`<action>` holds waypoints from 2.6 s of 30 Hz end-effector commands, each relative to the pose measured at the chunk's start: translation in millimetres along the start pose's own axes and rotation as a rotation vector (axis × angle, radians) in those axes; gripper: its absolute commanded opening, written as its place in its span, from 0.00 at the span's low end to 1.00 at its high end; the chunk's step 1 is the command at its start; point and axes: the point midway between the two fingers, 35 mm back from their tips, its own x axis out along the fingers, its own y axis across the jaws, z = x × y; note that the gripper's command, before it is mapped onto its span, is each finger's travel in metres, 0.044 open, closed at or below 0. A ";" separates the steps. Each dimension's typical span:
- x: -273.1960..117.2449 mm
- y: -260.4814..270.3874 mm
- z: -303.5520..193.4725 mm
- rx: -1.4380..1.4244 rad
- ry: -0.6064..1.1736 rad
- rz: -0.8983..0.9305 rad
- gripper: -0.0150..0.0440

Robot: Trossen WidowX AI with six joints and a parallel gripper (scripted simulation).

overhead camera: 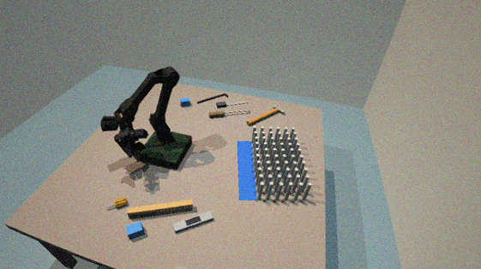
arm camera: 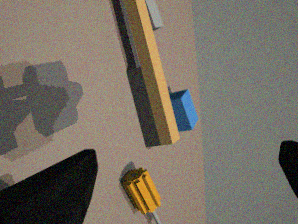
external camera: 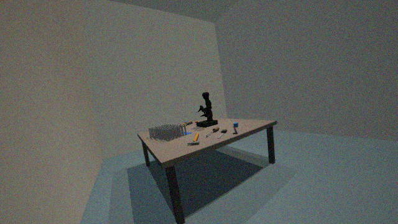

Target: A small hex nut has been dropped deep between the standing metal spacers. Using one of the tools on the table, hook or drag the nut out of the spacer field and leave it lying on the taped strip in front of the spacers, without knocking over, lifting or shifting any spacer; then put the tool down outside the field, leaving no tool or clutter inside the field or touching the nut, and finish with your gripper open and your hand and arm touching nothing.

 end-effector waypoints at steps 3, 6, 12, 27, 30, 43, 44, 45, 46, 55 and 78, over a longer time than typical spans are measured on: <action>11.7 -0.4 5.8 0.036 -0.034 0.035 1.00; 35.2 -1.2 19.5 0.104 -0.093 0.106 1.00; 79.7 -2.4 57.0 0.220 -0.178 0.236 1.00; 150.4 14.1 215.2 0.478 -0.339 0.501 1.00; 153.4 20.6 248.8 0.539 -0.362 0.543 1.00; 131.2 50.3 385.7 0.869 -0.443 0.700 1.00; 126.8 53.2 395.8 0.897 -0.450 0.716 1.00; 122.0 56.2 405.8 0.925 -0.457 0.732 1.00; 116.8 59.3 415.7 0.953 -0.465 0.750 1.00; 107.2 64.7 432.1 1.002 -0.476 0.782 1.00; 107.2 64.7 432.1 1.002 -0.476 0.782 1.00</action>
